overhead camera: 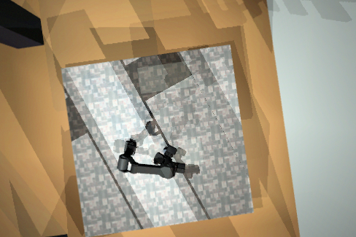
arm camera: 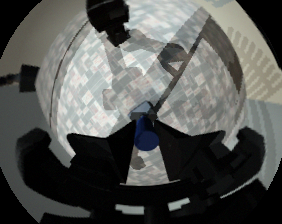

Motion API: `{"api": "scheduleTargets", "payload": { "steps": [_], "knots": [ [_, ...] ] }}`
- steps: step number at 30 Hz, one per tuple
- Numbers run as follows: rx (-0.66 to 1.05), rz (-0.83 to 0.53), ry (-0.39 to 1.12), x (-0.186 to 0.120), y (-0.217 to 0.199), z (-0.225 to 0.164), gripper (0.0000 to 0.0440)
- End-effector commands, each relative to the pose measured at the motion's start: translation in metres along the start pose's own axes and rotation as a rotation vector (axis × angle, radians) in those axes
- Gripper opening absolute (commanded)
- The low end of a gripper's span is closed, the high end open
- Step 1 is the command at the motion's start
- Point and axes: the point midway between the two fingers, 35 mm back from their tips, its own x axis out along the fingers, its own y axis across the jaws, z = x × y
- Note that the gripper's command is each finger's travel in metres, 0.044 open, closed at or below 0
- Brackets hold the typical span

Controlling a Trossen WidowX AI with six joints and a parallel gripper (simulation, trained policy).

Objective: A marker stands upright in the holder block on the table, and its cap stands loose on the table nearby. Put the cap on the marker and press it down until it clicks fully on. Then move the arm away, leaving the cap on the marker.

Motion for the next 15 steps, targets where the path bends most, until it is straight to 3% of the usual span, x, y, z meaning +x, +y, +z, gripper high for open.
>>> {"api": "scheduleTargets", "payload": {
  "steps": [1, 15],
  "knots": [
    [-0.008, 0.013, -0.052, 0.0200, -0.0002, -0.0008, 0.0000],
    [-0.011, 0.013, -0.053, 0.0215, 0.0000, -0.0010, 0.0000]
  ]
}}
